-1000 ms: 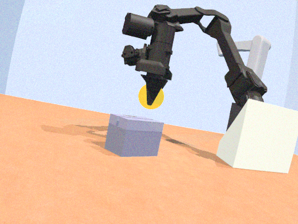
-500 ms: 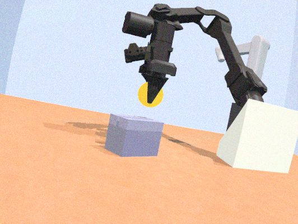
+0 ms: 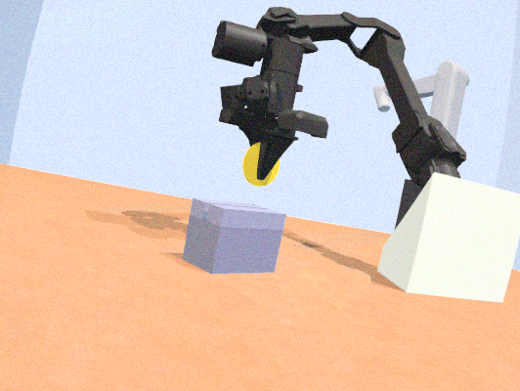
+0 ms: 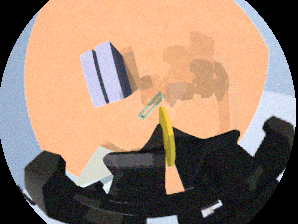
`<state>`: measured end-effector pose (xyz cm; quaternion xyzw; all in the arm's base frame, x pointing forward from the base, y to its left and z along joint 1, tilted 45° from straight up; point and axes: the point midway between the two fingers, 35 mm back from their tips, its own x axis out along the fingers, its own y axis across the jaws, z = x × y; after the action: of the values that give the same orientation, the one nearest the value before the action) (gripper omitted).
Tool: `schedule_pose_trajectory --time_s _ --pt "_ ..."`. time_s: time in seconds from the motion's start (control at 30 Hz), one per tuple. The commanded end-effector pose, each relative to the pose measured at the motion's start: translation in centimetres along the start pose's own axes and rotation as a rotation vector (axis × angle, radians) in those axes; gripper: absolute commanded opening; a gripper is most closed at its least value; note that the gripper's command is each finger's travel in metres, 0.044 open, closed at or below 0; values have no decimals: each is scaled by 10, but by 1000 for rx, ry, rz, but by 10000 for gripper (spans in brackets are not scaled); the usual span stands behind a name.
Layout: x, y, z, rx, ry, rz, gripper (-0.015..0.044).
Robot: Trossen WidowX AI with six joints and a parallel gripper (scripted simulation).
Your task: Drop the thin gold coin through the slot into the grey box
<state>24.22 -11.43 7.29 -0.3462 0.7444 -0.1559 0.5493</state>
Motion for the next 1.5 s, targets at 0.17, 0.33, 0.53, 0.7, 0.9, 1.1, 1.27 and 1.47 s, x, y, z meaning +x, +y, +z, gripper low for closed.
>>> schedule_pose_trajectory --time_s 0.17,0.33,0.53,0.7,0.9,1.1,1.27,1.47 --pt "0 -1 1 -95 2 -1 0" --pt "-1 6 11 -96 0 1 0" --pt "-1 15 23 -96 -3 4 0" --pt "-2 23 33 -96 -4 5 0" --pt "-2 33 44 -97 -5 6 0" --pt "-2 45 55 -97 -5 6 0" --pt "-2 54 64 -97 -5 6 0" --pt "-1 67 73 -97 -4 5 0"
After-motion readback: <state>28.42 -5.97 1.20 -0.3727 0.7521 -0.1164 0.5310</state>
